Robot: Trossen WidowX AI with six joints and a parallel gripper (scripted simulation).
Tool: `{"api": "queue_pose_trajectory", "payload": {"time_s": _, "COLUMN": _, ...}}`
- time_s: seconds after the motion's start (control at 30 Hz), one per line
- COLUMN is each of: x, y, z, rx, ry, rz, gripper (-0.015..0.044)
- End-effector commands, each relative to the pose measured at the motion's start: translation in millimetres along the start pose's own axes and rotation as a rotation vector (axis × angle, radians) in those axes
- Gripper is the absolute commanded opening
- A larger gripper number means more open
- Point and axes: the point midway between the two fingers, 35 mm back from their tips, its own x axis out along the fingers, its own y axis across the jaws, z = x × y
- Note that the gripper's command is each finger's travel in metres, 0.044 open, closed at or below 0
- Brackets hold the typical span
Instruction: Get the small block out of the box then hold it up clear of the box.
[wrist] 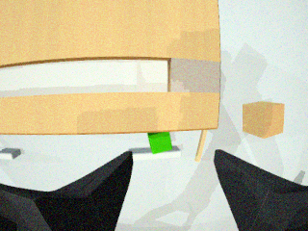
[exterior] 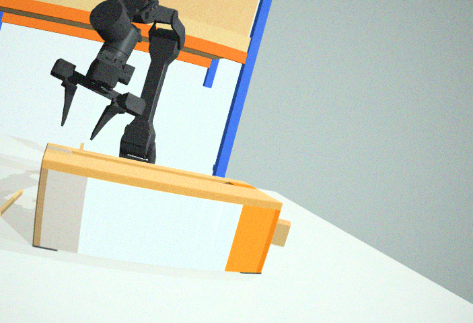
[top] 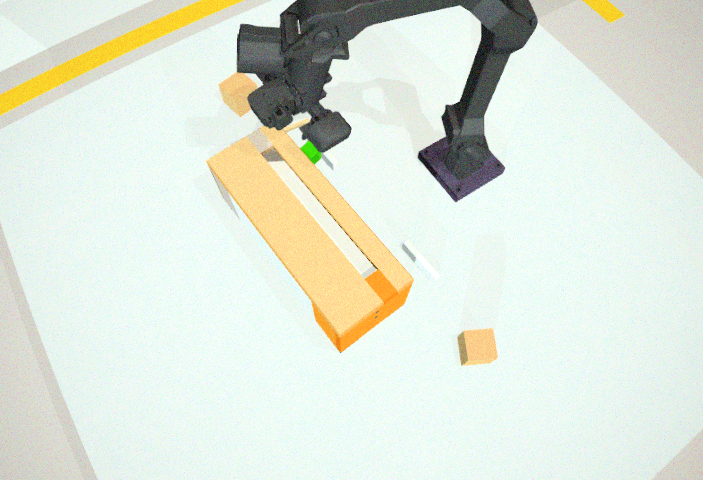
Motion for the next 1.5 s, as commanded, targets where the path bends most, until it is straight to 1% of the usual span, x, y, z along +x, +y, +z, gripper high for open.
{"api": "queue_pose_trajectory", "payload": {"time_s": 0.0, "x": 2, "y": -6, "z": -11, "rx": 0.947, "ry": -0.032, "rz": 0.117, "gripper": 0.0285}}
{"api": "queue_pose_trajectory", "payload": {"time_s": 0.3, "x": 1, "y": -11, "z": -16, "rx": 1.582, "ry": -0.008, "rz": 0.209, "gripper": 0.0285}}
{"api": "queue_pose_trajectory", "payload": {"time_s": 0.57, "x": -1, "y": -16, "z": -21, "rx": 2.135, "ry": 0.052, "rz": 0.3, "gripper": 0.0285}}
{"api": "queue_pose_trajectory", "payload": {"time_s": 0.83, "x": -3, "y": -20, "z": -26, "rx": 2.685, "ry": 0.165, "rz": 0.391, "gripper": 0.0285}}
{"api": "queue_pose_trajectory", "payload": {"time_s": 1.07, "x": -5, "y": -24, "z": -30, "rx": 3.14, "ry": 0.312, "rz": 0.463, "gripper": 0.0285}}
{"api": "queue_pose_trajectory", "payload": {"time_s": 1.13, "x": -6, "y": -24, "z": -30, "rx": 3.178, "ry": 0.327, "rz": 0.468, "gripper": 0.0285}}
{"api": "queue_pose_trajectory", "payload": {"time_s": 1.47, "x": -6, "y": -24, "z": -30, "rx": 3.178, "ry": 0.327, "rz": 0.468, "gripper": 0.0285}}
